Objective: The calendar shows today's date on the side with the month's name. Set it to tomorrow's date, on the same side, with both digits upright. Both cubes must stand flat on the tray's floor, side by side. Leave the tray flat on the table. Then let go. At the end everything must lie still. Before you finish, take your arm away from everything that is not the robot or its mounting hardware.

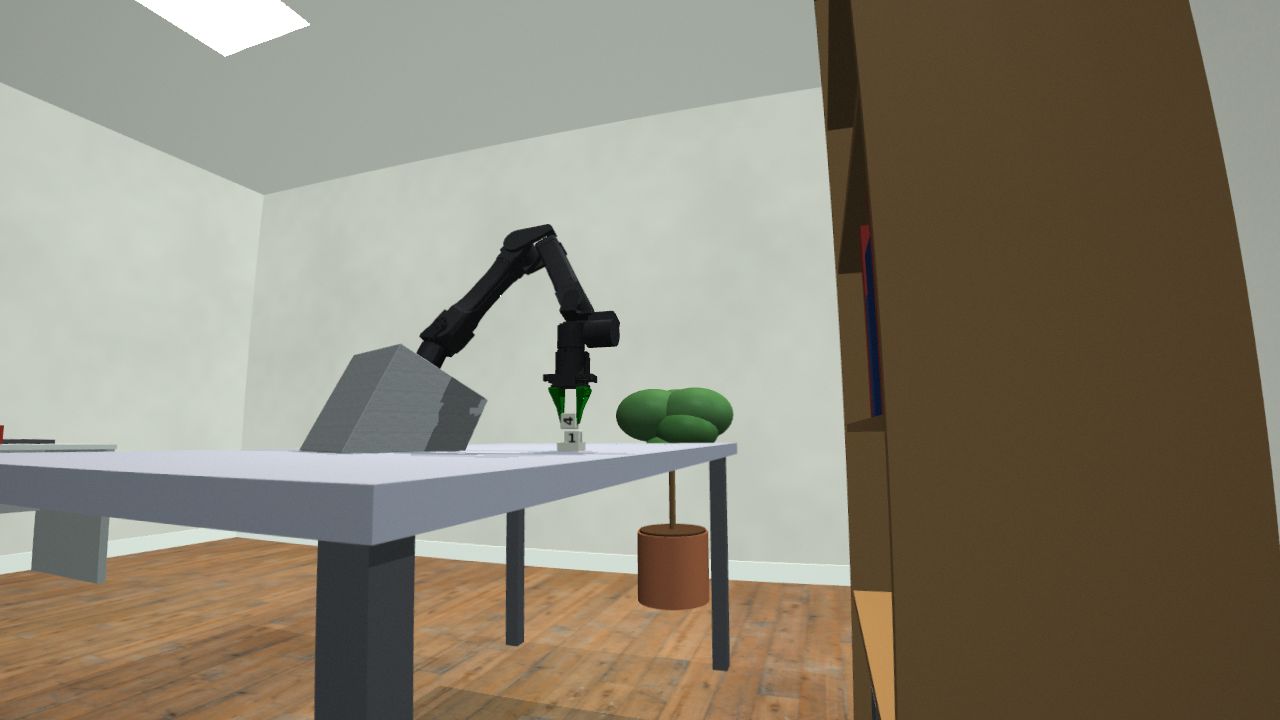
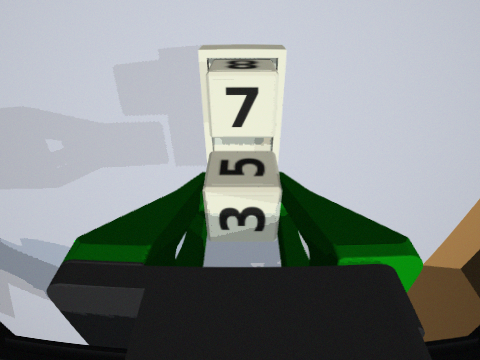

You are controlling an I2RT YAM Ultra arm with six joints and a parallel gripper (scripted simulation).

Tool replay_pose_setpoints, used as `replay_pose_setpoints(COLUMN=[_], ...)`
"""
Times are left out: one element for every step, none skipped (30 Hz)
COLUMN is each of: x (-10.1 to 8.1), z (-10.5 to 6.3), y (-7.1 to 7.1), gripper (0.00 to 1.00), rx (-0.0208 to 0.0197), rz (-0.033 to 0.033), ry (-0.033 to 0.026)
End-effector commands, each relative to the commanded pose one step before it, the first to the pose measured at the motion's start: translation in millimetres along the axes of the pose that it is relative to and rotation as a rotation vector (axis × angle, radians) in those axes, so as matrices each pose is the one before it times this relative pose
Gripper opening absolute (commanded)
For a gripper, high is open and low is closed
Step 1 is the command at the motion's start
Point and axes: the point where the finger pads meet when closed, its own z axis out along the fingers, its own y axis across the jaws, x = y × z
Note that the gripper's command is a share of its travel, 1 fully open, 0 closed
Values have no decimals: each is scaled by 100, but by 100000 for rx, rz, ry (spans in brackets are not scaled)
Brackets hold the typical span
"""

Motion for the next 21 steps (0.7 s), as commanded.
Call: replay_pose_setpoints(x=[143,0,0,0,0,0,0,0,0,0,0,0,0,0,0,0,0,0,0,0,0], z=[-272,41,47,53,58,64,69,74,79,0,0,82,86,89,91,92,93,94,94,93,91], y=[-308,0,0,0,0,1,1,0,0,0,0,0,0,1,1,0,0,0,1,1,0], gripper=[27,27,27,27,27,27,27,27,27,27,27,27,27,27,27,27,27,27,27,27,27], rx=[1244,0,0,0,0,0,0,0,0,0,0,0,0,0,0,0,0,0,0,0,0], rz=[195,0,0,0,0,0,0,0,0,0,0,0,0,0,1,0,0,1,1,1,0], ry=[147,0,-1,-1,-1,-1,-1,-1,-1,0,0,-1,-1,-1,-1,-1,-1,-1,-1,-1,-1])
